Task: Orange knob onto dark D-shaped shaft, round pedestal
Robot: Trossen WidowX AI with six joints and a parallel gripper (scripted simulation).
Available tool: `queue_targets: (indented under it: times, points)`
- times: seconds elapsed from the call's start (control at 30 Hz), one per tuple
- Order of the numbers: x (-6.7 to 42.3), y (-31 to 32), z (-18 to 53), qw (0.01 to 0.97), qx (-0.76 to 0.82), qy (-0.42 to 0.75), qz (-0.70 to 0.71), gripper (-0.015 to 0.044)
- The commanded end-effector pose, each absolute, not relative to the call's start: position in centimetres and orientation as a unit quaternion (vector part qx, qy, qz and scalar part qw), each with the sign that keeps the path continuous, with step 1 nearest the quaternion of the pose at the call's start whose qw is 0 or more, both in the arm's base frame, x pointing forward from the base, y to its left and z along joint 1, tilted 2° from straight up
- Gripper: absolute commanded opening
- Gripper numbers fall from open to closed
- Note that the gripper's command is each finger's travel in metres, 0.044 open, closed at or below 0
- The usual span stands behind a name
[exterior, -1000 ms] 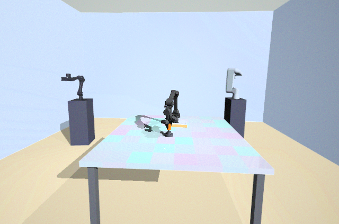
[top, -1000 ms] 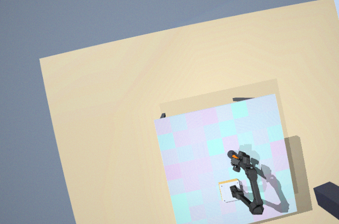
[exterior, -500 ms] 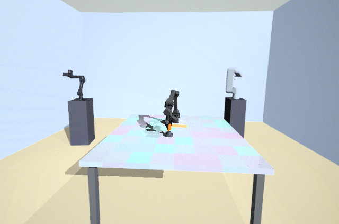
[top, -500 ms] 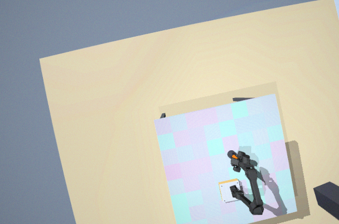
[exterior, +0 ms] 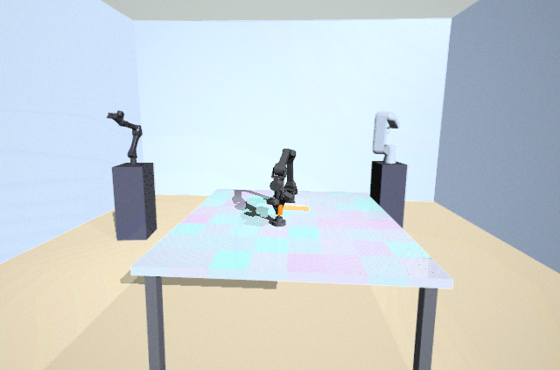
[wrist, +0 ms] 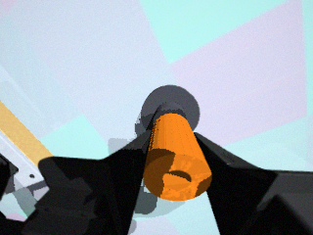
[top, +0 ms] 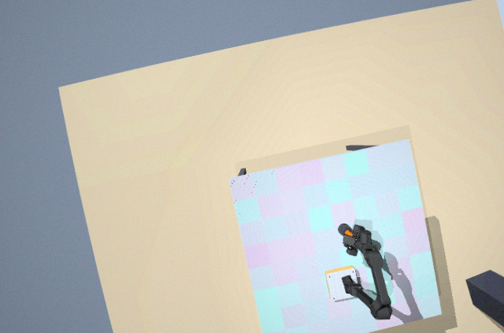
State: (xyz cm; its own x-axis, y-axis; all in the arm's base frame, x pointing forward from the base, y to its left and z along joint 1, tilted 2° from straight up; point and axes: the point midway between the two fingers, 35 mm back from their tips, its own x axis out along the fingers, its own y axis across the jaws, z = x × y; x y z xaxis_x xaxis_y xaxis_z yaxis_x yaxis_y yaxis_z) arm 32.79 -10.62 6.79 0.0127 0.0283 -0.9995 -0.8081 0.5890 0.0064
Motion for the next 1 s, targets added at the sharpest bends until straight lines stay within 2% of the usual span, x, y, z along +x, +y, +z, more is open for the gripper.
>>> queue_targets:
  times: [0.0,0.97]
  points:
    - [33.00,-10.78,6.80,0.638,-0.317,0.621,0.327,0.0000]
    - [32.86,-10.69,6.88,0.601,-0.381,0.584,0.390,0.0000]
